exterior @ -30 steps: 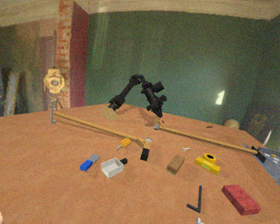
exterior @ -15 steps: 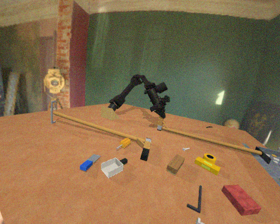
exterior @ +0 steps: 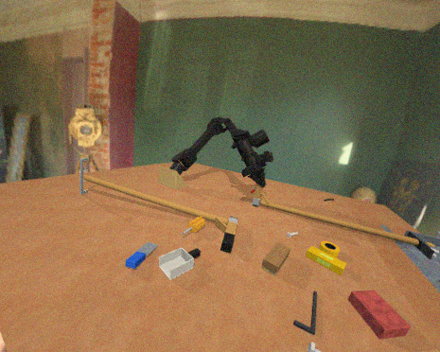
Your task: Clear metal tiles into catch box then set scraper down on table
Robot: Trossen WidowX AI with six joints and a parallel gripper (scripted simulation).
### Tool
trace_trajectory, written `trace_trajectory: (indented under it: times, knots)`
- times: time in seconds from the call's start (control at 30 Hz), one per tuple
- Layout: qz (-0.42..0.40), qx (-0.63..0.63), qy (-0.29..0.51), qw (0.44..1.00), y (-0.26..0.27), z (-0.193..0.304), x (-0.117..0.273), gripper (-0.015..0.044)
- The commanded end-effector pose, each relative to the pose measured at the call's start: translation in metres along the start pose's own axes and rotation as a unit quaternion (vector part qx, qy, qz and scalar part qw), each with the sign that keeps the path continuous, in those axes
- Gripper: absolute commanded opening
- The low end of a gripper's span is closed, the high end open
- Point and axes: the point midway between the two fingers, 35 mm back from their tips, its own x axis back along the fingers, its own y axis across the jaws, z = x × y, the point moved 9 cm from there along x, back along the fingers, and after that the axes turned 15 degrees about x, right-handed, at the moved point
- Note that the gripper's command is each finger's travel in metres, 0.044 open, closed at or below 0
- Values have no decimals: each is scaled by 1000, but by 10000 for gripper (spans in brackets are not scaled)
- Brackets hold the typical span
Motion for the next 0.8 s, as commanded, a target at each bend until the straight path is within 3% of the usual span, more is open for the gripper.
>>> trace_trajectory:
  times: [0.0,0.77]
  knots:
    - [3,-1,-4,1000,-3,-8,-3,0]
    - [3,0,-4,1000,-11,-38,-23,0]
